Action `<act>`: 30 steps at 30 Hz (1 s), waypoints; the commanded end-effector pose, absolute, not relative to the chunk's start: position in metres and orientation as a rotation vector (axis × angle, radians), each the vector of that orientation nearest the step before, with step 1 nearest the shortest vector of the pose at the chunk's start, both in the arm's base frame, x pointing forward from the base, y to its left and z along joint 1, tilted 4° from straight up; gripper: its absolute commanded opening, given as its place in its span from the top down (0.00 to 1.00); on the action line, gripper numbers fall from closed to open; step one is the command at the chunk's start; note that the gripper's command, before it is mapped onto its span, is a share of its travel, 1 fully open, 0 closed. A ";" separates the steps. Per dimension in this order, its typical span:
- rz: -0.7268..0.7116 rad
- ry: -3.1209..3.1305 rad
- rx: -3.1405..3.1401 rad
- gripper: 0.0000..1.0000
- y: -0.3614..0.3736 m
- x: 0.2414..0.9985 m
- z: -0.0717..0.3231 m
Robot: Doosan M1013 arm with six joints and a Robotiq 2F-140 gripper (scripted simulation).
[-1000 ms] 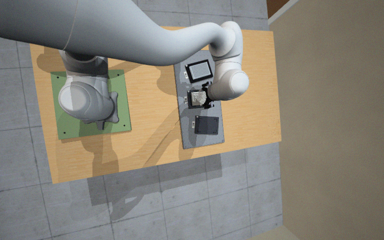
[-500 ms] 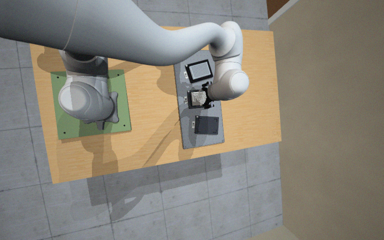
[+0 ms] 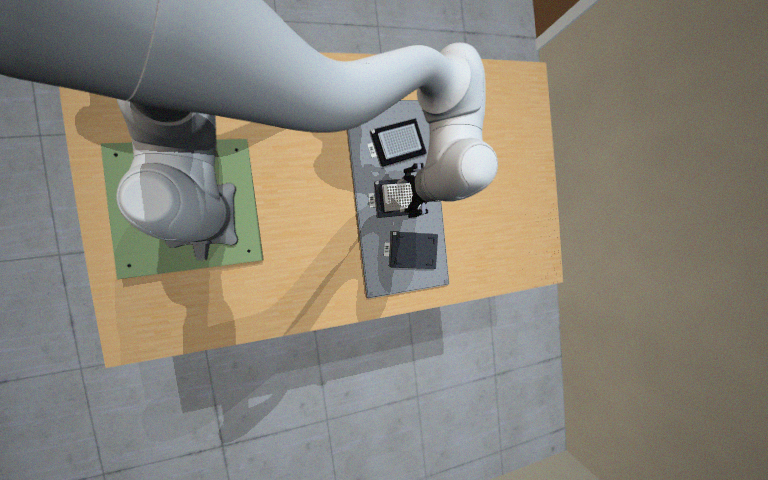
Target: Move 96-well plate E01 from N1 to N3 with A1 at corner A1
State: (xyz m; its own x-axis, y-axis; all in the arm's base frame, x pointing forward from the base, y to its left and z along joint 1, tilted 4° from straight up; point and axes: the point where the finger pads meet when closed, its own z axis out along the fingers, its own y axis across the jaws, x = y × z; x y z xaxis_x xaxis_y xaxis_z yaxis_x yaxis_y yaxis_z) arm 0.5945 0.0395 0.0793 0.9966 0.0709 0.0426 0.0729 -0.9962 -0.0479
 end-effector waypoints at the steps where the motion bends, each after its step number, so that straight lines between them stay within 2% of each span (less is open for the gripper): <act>1: -0.063 -0.111 -3.089 1.00 0.040 0.595 0.079; 30: -0.063 -0.111 -3.089 1.00 0.040 0.595 0.076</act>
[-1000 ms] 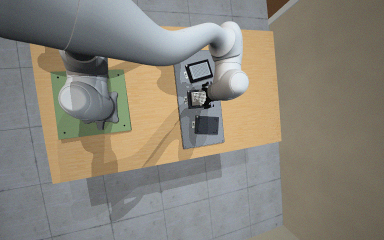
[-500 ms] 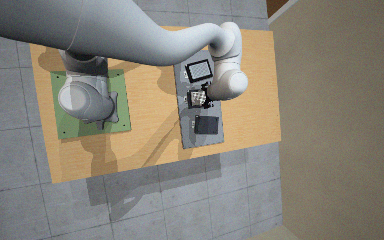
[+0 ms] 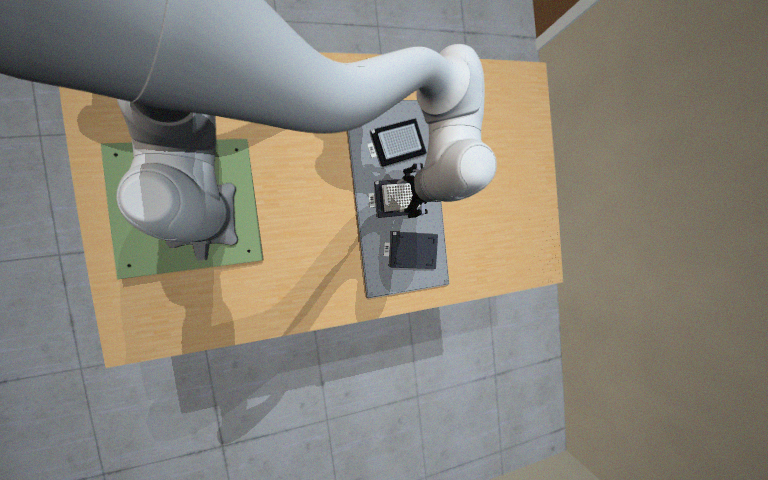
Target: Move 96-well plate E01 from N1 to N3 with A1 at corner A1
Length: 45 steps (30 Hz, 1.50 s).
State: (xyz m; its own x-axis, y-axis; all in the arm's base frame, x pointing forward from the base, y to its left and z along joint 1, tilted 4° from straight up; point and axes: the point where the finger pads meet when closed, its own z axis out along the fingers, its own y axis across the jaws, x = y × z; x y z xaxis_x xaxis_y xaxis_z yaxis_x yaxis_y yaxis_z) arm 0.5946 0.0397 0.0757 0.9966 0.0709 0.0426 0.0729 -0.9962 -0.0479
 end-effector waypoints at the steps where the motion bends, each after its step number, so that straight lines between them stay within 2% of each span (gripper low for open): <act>1: -0.063 -0.111 -3.089 1.00 0.040 0.595 0.076; 45: -0.063 -0.111 -3.089 1.00 0.040 0.595 0.071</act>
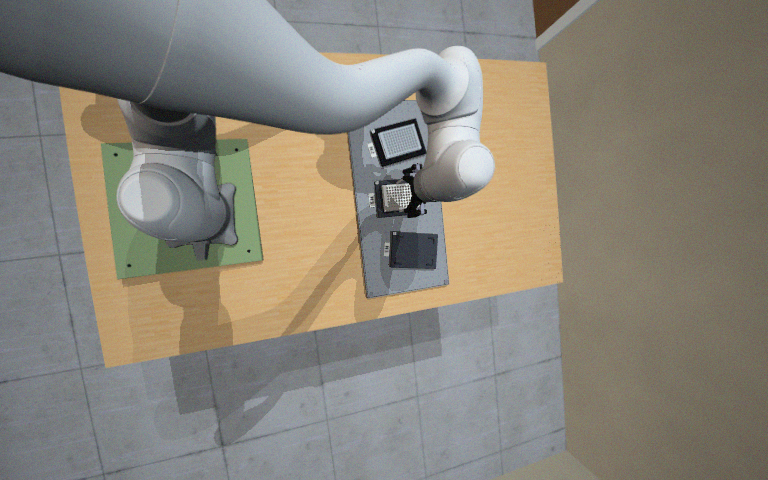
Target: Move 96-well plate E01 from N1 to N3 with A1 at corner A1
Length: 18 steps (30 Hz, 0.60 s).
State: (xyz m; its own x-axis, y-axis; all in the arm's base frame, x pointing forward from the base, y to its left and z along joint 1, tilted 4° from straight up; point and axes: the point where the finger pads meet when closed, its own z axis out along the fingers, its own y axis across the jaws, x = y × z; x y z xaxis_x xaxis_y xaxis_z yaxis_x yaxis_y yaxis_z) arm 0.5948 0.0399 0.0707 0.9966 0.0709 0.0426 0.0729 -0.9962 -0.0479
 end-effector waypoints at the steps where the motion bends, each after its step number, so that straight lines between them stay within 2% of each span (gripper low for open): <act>1: -0.063 -0.111 -3.089 1.00 0.040 0.595 0.070; 18: -0.063 -0.111 -3.089 1.00 0.040 0.595 0.064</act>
